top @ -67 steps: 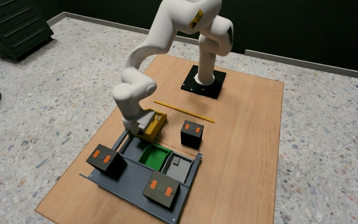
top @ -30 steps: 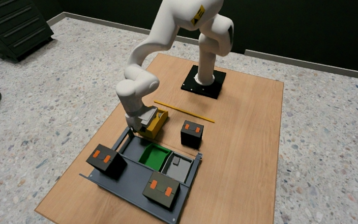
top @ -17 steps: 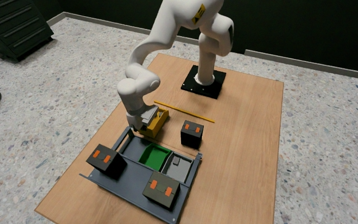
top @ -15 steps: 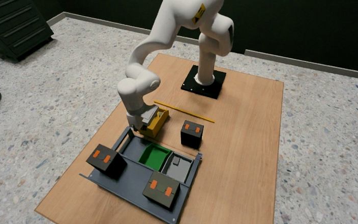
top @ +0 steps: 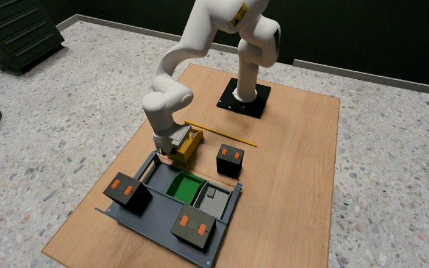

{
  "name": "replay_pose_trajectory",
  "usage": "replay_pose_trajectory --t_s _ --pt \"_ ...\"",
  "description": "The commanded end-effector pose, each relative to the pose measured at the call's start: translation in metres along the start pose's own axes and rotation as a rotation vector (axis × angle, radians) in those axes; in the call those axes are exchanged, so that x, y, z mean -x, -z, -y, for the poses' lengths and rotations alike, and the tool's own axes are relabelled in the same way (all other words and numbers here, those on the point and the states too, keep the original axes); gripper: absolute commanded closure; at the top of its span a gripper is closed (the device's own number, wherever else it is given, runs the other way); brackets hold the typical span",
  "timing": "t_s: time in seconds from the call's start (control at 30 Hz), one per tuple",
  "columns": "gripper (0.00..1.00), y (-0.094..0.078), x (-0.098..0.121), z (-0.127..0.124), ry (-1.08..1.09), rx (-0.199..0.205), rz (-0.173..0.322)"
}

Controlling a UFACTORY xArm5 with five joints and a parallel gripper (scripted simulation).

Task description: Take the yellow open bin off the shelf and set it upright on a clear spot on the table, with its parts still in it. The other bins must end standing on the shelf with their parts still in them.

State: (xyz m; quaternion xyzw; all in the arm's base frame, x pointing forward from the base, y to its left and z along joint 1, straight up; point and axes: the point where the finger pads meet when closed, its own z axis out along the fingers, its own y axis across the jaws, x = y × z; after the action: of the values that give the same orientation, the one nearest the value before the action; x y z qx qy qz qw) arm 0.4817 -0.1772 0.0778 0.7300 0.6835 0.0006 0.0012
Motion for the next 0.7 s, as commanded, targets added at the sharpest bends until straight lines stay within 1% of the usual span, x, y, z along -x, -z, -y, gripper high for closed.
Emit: replay_pose_trajectory --t_s 0.0,0.33,0.67 --pt "1.00 0.0016 0.0004 0.0010 0.000 0.005 -0.002" --pt "1.00 0.0016 0.0004 0.0037 0.000 0.005 -0.002" --pt "1.00 -0.0036 0.0004 0.0034 0.000 0.005 -0.002"
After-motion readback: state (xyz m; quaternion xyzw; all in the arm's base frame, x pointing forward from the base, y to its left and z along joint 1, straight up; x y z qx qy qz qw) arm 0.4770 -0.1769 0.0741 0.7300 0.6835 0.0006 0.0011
